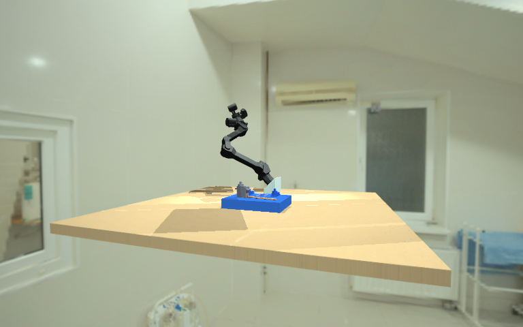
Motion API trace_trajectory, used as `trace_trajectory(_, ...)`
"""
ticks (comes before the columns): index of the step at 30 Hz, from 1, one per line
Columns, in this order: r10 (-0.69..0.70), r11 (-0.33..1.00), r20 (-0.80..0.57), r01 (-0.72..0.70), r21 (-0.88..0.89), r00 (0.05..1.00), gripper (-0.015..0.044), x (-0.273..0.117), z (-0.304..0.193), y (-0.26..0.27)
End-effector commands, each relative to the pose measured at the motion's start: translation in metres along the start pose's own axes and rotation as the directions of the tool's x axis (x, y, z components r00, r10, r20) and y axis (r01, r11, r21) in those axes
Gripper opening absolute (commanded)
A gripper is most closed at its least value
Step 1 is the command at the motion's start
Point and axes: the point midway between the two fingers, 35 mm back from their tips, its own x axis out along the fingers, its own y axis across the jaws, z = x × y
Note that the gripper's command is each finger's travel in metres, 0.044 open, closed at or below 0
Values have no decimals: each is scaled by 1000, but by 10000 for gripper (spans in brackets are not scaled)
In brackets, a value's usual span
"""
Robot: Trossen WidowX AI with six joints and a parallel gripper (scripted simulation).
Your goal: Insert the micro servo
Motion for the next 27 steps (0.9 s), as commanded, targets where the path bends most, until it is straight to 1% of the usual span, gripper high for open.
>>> trace_trajectory(1,0,1000,2,0,-1,1000,426,0,1,0)
trace_trajectory(2,-1,1000,9,1,-4,1000,440,0,3,0)
trace_trajectory(8,4,998,99,3,-69,995,440,-3,30,4)
trace_trajectory(16,1,989,177,25,-146,984,440,-12,53,10)
trace_trajectory(27,44,965,343,49,-259,938,440,-28,102,28)
